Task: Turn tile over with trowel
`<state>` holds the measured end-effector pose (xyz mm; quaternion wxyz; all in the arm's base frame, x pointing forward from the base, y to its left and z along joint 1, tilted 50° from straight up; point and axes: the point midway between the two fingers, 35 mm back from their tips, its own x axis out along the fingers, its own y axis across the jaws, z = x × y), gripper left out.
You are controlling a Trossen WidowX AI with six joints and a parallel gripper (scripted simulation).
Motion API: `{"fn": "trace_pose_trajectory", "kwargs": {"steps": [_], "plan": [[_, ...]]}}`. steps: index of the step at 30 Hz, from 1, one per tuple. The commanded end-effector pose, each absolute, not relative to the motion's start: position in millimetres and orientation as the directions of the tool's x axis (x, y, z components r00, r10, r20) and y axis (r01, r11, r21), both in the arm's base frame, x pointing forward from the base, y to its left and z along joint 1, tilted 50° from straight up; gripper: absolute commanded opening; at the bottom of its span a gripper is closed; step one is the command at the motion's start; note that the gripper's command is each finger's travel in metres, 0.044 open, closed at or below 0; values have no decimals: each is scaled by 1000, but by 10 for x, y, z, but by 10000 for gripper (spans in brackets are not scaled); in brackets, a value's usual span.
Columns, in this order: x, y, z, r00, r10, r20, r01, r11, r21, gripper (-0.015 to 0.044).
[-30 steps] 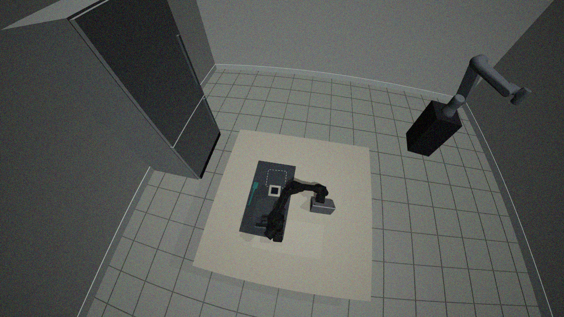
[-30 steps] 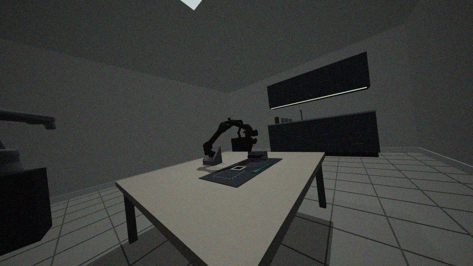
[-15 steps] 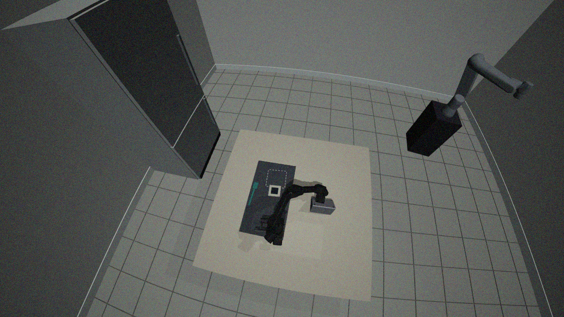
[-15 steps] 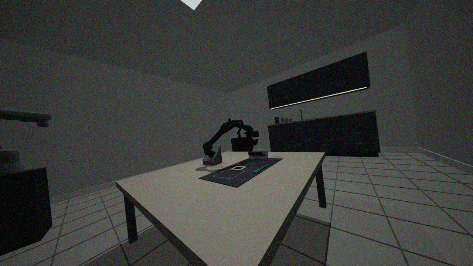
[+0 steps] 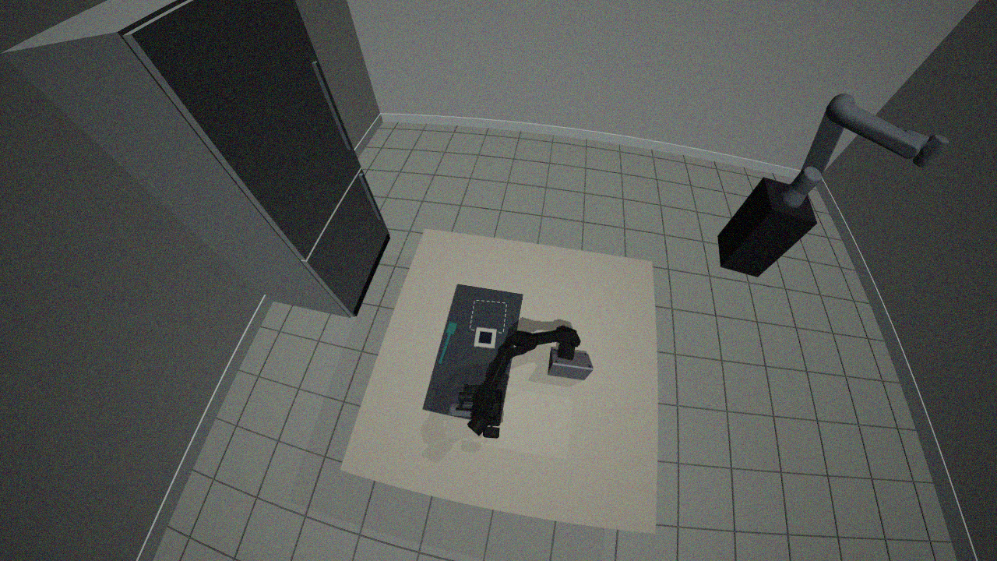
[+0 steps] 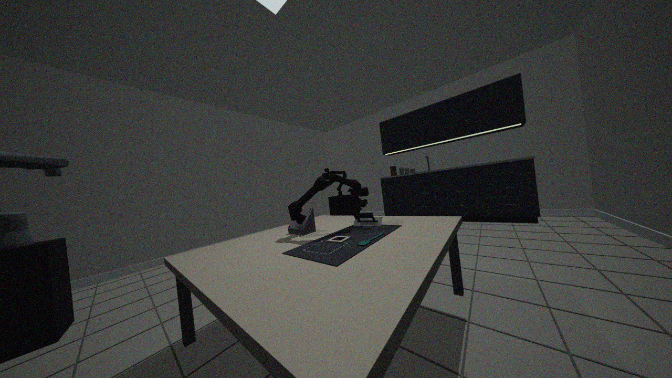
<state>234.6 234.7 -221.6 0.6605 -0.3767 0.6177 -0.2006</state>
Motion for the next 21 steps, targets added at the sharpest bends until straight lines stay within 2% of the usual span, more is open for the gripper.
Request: {"fn": "trace_pose_trajectory", "kwargs": {"steps": [1, 21], "plan": [[2289, 2554, -2056, 160, -724, -671, -197, 643, -740, 100], [2261, 2613, -1984, 163, -726, -668, -203, 638, -743, 100]]}}
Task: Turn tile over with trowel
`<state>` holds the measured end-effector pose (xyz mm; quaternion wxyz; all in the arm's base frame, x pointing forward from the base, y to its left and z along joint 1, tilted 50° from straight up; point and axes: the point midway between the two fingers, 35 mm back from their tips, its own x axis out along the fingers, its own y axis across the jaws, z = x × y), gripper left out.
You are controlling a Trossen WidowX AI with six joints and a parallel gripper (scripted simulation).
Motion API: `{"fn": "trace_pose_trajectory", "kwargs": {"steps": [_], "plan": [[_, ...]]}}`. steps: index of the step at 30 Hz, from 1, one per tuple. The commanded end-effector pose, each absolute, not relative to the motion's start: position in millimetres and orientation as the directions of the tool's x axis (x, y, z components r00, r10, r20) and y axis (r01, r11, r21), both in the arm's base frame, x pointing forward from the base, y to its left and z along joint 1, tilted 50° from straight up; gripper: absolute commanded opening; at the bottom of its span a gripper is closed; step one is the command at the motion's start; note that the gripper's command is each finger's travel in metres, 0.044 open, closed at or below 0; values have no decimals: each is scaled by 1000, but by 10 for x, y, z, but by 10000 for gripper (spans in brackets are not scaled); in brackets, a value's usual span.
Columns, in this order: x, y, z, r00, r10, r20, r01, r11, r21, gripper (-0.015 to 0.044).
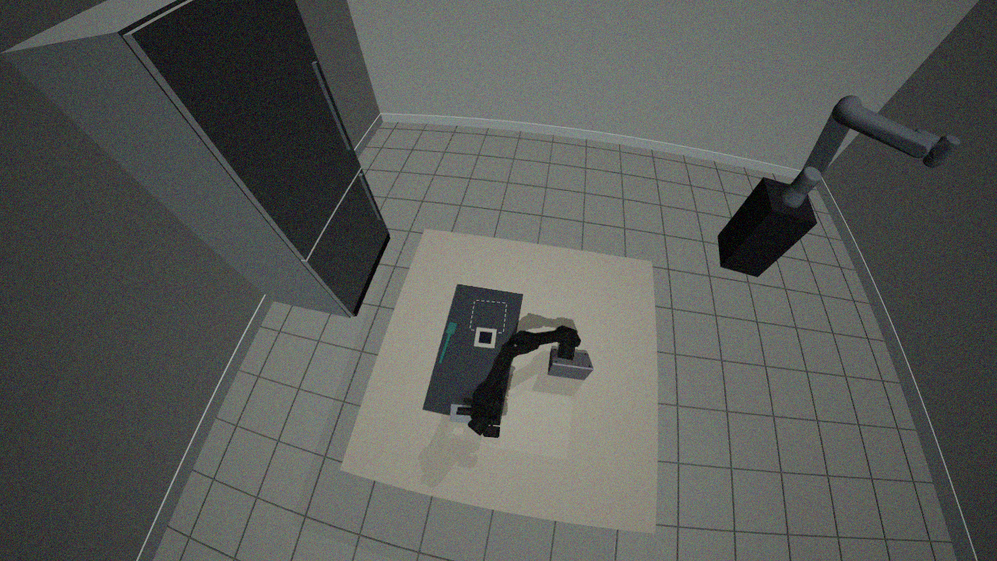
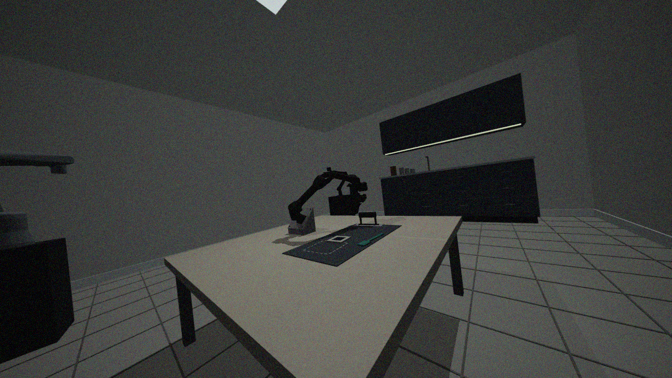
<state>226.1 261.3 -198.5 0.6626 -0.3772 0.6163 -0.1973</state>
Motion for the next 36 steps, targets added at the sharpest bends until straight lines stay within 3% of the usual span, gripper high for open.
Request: {"fn": "trace_pose_trajectory", "kwargs": {"steps": [1, 5, 20, 31, 36], "plan": [[2261, 2613, -1984, 163, -726, -668, -203, 638, -743, 100], [2261, 2613, -1985, 163, -726, -668, -203, 638, -743, 0], [2261, 2613, -1985, 163, -726, -668, -203, 638, -743, 0], [2169, 2899, -1689, 161, -726, -668, -204, 638, -742, 284], [2171, 2898, -1690, 160, -725, -669, -209, 638, -741, 300]]}}
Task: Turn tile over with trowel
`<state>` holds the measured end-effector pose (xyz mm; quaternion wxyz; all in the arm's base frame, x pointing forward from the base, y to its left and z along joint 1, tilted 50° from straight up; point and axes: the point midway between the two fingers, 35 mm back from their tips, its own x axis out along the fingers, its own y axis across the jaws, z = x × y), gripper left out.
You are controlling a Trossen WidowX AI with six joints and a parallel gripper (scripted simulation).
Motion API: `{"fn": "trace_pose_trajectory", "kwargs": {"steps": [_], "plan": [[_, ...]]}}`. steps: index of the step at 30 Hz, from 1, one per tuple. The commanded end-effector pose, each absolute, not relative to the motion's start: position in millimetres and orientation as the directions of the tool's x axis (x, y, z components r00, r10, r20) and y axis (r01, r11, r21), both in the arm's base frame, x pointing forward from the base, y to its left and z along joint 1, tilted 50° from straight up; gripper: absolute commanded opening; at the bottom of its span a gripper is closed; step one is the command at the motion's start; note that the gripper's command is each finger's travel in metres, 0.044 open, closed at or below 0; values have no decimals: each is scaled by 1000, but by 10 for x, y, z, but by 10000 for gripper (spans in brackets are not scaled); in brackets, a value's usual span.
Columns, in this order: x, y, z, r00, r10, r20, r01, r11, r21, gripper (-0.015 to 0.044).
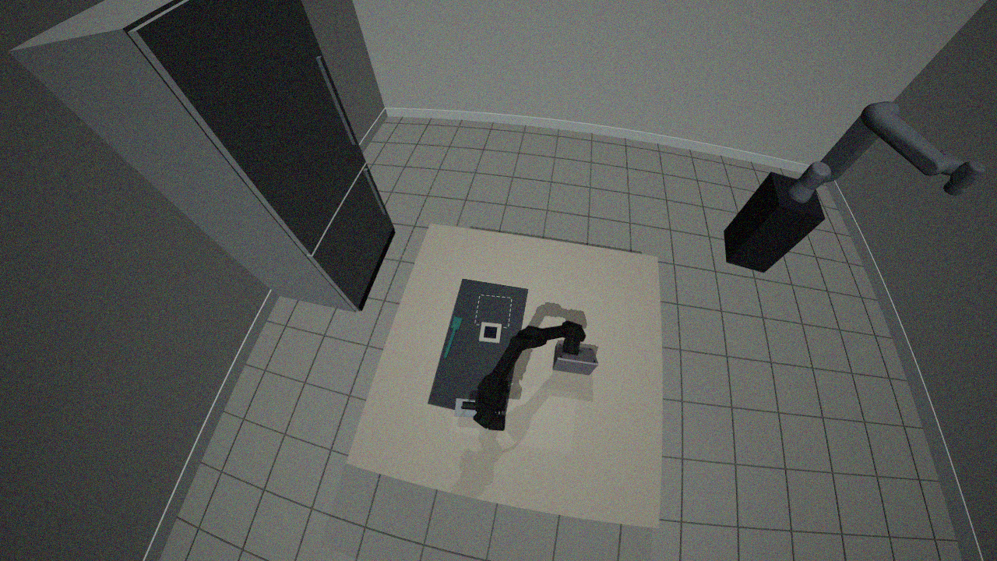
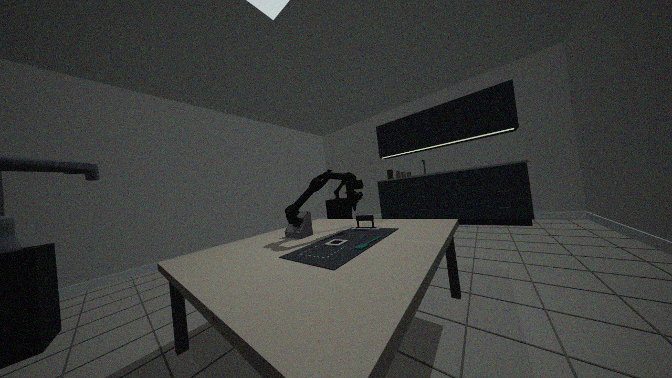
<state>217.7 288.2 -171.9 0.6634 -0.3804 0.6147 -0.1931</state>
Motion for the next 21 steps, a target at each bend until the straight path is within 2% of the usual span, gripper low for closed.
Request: {"fn": "trace_pose_trajectory", "kwargs": {"steps": [1, 10, 21], "plan": [[2176, 2896, -1692, 157, -723, -672, -225, 637, -738, 300], [2274, 2863, -1726, 102, -685, -722, -492, 596, -635, 300], [2398, 2825, -1760, 42, -625, -779, -765, 481, -427, 300]]}}
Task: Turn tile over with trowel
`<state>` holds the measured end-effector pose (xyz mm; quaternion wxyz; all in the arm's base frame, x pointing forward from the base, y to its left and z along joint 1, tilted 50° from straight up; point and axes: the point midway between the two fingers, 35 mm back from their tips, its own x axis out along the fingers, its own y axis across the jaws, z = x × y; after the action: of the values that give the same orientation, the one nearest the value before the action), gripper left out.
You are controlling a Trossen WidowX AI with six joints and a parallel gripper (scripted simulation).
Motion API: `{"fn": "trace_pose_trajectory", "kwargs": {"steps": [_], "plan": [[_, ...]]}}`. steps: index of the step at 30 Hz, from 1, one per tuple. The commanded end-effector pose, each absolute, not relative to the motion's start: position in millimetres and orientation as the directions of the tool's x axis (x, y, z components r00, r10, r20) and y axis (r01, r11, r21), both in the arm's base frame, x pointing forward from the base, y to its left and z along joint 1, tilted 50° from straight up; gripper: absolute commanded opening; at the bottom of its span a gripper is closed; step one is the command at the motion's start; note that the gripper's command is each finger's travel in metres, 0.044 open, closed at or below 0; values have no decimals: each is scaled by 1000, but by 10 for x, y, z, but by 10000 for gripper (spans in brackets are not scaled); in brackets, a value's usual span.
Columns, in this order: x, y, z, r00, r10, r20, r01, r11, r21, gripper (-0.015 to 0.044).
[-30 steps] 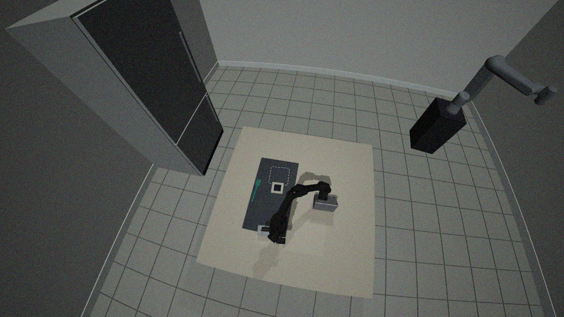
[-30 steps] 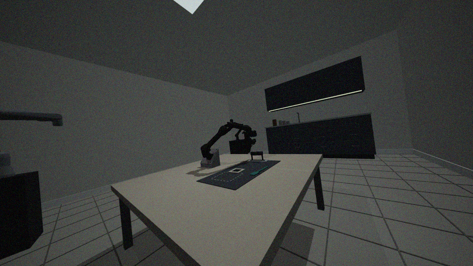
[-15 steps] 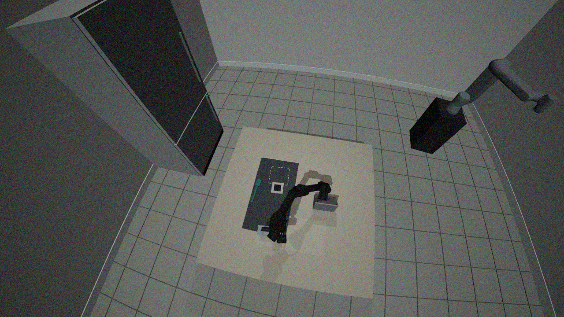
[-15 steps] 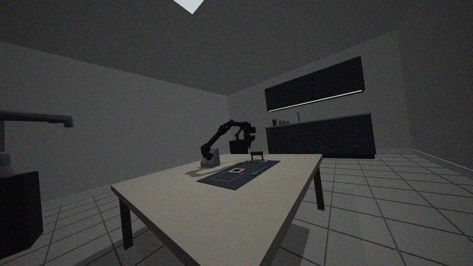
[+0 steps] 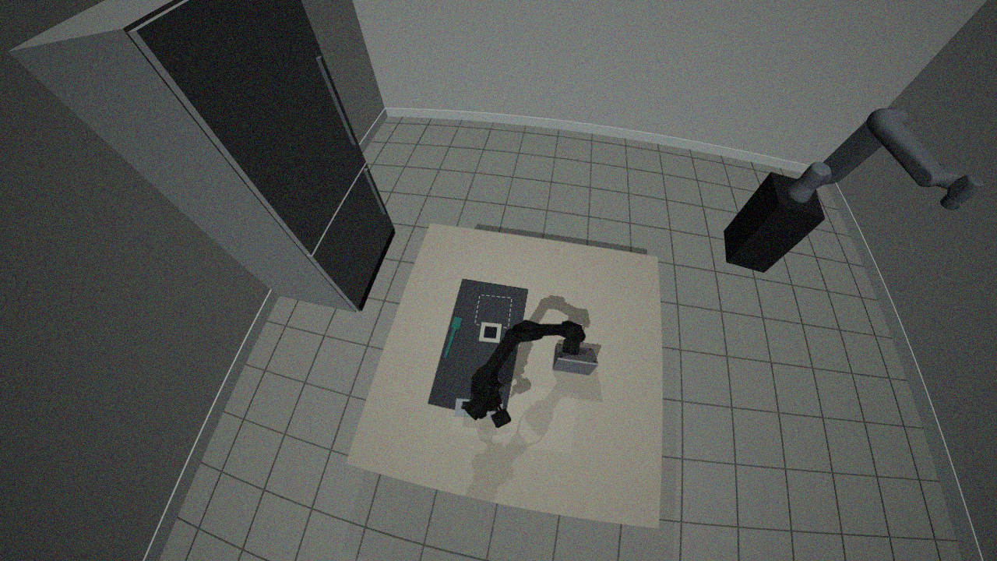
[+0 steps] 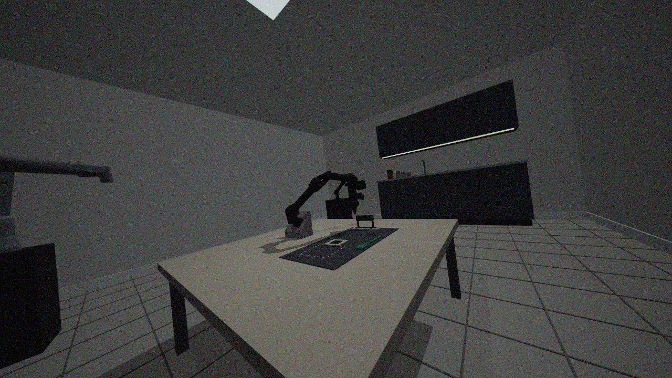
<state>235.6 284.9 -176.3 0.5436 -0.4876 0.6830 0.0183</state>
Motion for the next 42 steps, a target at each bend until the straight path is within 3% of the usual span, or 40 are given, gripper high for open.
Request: {"fn": "trace_pose_trajectory", "kwargs": {"steps": [1, 21, 42], "plan": [[2410, 2821, -1763, 37, -619, -784, -786, 467, -406, 300], [2647, 2755, -1805, -45, -483, -874, -999, 47, 25, 300], [2917, 2676, -1803, -89, -315, -945, -803, -539, 255, 300]]}}
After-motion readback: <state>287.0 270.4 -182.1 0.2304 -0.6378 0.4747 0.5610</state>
